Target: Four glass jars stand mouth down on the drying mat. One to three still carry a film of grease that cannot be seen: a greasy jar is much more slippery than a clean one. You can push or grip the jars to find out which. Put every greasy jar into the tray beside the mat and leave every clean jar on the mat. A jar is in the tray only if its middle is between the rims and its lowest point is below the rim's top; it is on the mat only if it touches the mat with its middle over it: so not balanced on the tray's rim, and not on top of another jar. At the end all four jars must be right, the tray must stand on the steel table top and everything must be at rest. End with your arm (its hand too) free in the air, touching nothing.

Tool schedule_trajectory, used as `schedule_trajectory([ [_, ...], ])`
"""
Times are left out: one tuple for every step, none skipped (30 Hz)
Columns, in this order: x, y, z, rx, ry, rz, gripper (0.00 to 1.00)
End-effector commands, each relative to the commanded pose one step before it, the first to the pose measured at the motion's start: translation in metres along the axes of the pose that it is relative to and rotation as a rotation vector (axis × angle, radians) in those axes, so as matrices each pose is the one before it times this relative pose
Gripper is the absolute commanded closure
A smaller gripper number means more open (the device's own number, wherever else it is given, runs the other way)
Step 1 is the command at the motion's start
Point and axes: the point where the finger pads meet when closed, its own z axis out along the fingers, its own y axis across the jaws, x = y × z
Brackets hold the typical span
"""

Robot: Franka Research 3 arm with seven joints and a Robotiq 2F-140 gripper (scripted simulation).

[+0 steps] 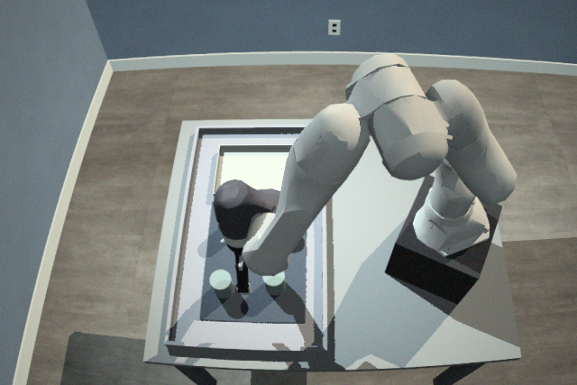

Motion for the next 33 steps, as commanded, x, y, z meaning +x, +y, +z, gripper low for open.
schedule_trajectory([
  [0.00733,-0.00005,-0.01361,0.00456,0.02203,0.01246,0.0],
  [0.0,0.0,-0.00764,0.0,0.0,0.0,0.0],
  [0.0,0.0,-0.00764,0.0,0.0,0.0,0.0],
  [0.0,0.0,-0.00764,0.0,0.0,0.0,0.0],
  [0.0,0.0,0.0,0.0,0.0,0.0,0.0],
  [0.00251,-0.00761,0.0,0.0,0.0,0.0,0.0],
  [0.00251,-0.00761,0.0,0.0,0.0,0.0,0.0],
  [0.00251,-0.00761,0.0,0.0,0.0,0.0,0.0],
  [0.00251,-0.00761,0.0,0.0,0.0,0.0,0.0],
  [0.00251,-0.00761,0.0,0.0,0.0,0.0,0.0],
  [0.00251,-0.00761,0.0,0.0,0.0,0.0,0.0],
  [0.00251,-0.00761,0.0,0.0,0.0,0.0,0.0],
  [0.00251,-0.00761,0.0,0.0,0.0,0.0,0.0],
  [0.00251,-0.00761,0.0,0.0,0.0,0.0,0.0],
  [0.00251,-0.00761,0.0,0.0,0.0,0.0,0.0],
  [0.0,0.0,0.0,0.0,0.0,0.0,0.0],
  [0.0,0.0,0.0,0.0,0.0,0.0,0.0],
  [0.00251,-0.00761,0.0,0.0,0.0,0.0,0.0],
  [0.00251,-0.00761,0.0,0.0,0.0,0.0,0.0],
  [0.00251,-0.00761,0.0,0.0,0.0,0.0,0.0],
  [0.00251,-0.00761,0.0,0.0,0.0,0.0,0.0],
  [0.00251,-0.00761,0.0,0.0,0.0,0.0,0.0],
  [0.00251,-0.00761,0.0,0.0,0.0,0.0,0.0],
  [0.00251,-0.00761,0.0,0.0,0.0,0.0,0.0],
  [0.00251,-0.00761,0.0,0.0,0.0,0.0,0.0],
  [0.00251,-0.00761,0.0,0.0,0.0,0.0,0.0],
  [0.00251,-0.00761,0.0,0.0,0.0,0.0,0.0],
  [0.00251,-0.00761,0.0,0.0,0.0,0.0,0.0],
  [0.00251,-0.00761,0.0,0.0,0.0,0.0,0.0],
  [0.00251,-0.00761,0.0,0.0,0.0,0.0,0.0],
  [0.00251,-0.00761,0.0,0.0,0.0,0.0,0.0],
  [0.00251,-0.00761,0.0,0.0,0.0,0.0,0.0],
  [0.0,0.0,0.0,0.0,0.0,0.0,0.0],
])
